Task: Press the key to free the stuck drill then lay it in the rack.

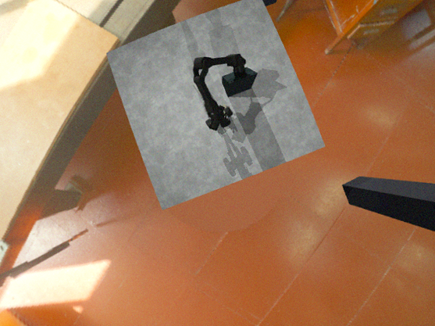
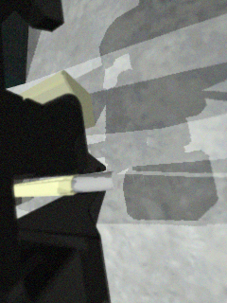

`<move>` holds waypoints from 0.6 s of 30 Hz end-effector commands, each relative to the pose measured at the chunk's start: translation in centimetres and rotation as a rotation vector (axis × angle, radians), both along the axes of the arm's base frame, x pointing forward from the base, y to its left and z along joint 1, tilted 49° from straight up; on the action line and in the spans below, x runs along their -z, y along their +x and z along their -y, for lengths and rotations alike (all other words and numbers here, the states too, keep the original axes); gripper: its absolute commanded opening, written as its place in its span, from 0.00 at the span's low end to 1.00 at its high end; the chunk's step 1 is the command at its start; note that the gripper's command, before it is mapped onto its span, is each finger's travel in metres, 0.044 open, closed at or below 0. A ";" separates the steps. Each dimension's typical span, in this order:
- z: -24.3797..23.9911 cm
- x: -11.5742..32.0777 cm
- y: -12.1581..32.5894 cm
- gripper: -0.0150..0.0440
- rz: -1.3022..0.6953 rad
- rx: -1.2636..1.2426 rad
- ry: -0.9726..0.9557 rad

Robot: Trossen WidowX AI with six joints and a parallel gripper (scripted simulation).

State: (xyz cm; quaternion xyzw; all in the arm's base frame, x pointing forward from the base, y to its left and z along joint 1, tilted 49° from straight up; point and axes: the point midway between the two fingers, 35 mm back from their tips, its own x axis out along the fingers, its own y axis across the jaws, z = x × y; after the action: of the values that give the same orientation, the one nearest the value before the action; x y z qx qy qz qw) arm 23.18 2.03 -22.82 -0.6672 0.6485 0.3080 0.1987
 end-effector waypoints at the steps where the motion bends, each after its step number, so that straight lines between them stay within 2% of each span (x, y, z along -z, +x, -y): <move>1: -0.2 -0.2 0.0 0.25 -0.001 0.005 0.001; 18: -0.6 -0.7 -0.2 0.25 -0.001 0.005 0.001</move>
State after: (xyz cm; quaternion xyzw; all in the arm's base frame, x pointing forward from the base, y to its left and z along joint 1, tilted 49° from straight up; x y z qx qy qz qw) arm 22.93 2.46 -22.38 -0.6666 0.6497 0.3087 0.1954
